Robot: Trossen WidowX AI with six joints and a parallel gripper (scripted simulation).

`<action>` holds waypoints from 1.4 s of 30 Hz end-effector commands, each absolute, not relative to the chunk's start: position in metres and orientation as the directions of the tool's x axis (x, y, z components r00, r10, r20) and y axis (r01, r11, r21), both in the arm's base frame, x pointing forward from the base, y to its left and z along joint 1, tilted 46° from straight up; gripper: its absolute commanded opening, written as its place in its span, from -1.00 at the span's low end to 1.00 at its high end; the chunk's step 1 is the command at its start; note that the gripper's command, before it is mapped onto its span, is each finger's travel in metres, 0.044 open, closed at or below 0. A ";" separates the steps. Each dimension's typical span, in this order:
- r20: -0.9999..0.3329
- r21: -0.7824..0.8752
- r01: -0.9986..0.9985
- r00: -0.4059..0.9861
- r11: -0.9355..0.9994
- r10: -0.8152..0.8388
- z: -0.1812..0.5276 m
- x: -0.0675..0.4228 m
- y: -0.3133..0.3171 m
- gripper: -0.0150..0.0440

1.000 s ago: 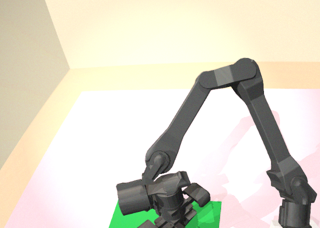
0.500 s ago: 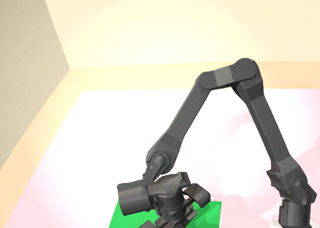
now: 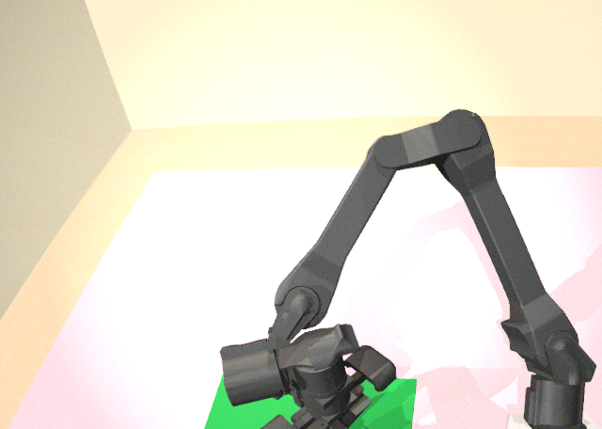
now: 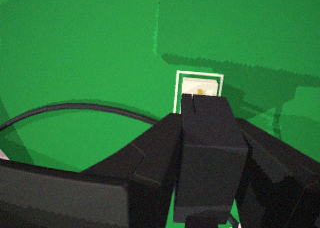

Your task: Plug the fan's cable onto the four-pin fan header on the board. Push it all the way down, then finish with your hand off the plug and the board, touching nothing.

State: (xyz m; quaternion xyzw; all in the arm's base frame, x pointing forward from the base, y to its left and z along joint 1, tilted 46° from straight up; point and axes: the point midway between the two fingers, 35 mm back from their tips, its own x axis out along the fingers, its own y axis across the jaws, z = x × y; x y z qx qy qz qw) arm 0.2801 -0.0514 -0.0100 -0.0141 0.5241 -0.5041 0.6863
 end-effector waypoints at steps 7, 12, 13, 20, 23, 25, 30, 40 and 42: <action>-0.702 -0.554 0.672 -0.059 0.492 -0.710 -0.011 0.280 -0.052 -0.49; -0.702 -0.554 0.672 -0.059 0.492 -0.710 -0.011 0.280 -0.052 -0.49; -0.702 -0.554 0.672 -0.059 0.492 -0.710 -0.011 0.280 -0.052 -0.49; -0.702 -0.554 0.672 -0.059 0.492 -0.710 -0.011 0.280 -0.052 -0.49; -0.702 -0.554 0.672 -0.059 0.492 -0.710 -0.011 0.280 -0.052 -0.49; -0.702 -0.554 0.672 -0.059 0.492 -0.710 -0.011 0.280 -0.052 -0.49; -0.702 -0.554 0.672 -0.059 0.491 -0.710 -0.012 0.280 -0.053 -0.49; -0.702 -0.554 0.672 -0.059 0.491 -0.710 -0.016 0.280 -0.057 -0.49; -0.702 -0.554 0.672 -0.059 0.491 -0.710 -0.016 0.280 -0.058 -0.49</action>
